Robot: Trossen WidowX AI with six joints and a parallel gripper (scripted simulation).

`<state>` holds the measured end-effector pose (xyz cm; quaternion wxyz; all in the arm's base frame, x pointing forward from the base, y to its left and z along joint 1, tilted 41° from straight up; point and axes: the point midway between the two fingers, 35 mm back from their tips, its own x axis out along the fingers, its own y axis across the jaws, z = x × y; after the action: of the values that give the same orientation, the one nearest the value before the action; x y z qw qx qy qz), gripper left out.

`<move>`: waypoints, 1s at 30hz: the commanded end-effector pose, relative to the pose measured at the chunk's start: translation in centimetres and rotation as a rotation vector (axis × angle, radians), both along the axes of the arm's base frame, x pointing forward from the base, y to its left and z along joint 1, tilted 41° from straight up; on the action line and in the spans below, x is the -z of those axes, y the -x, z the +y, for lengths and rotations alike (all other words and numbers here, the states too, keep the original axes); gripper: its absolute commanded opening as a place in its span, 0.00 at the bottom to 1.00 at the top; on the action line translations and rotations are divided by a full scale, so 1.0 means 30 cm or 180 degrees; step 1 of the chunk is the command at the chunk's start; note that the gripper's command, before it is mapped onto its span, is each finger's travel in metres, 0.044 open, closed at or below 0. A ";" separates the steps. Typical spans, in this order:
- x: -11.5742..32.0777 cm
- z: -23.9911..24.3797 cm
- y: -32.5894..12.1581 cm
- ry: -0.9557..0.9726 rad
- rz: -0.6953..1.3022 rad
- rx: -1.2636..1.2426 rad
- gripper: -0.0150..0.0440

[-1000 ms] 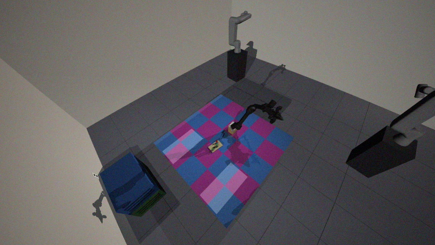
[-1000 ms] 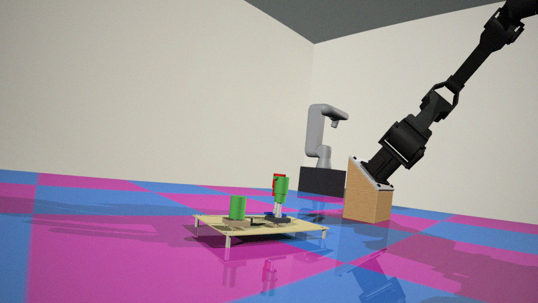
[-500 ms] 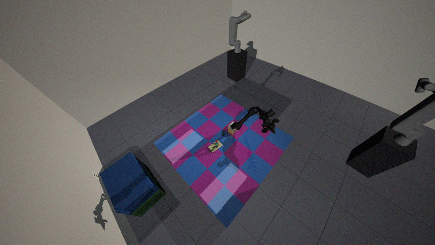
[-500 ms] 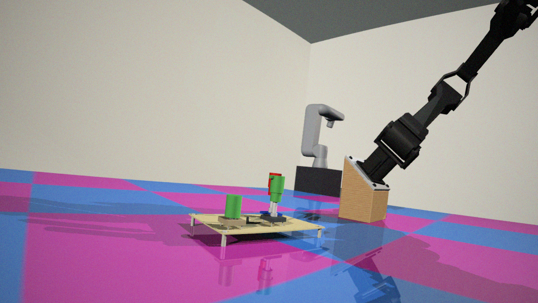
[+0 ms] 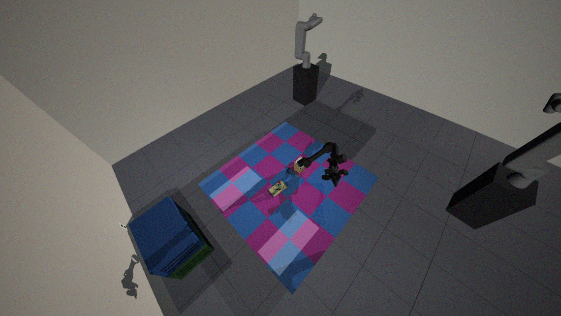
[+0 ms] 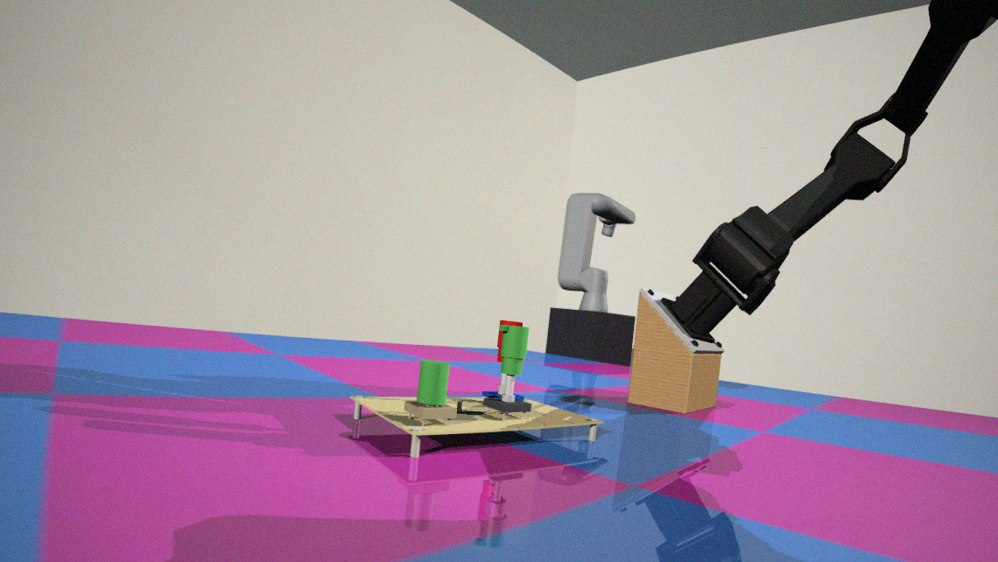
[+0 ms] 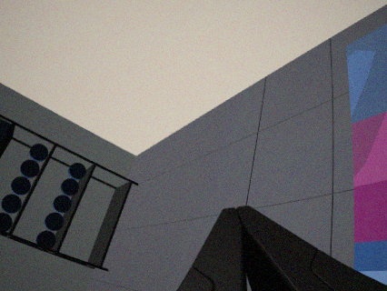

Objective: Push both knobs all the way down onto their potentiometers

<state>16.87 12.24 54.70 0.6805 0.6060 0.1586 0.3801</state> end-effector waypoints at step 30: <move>0.813 -0.227 -0.655 0.3052 0.0573 0.0309 0.25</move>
<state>35.81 6.19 32.86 0.8823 0.2947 0.3189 0.1814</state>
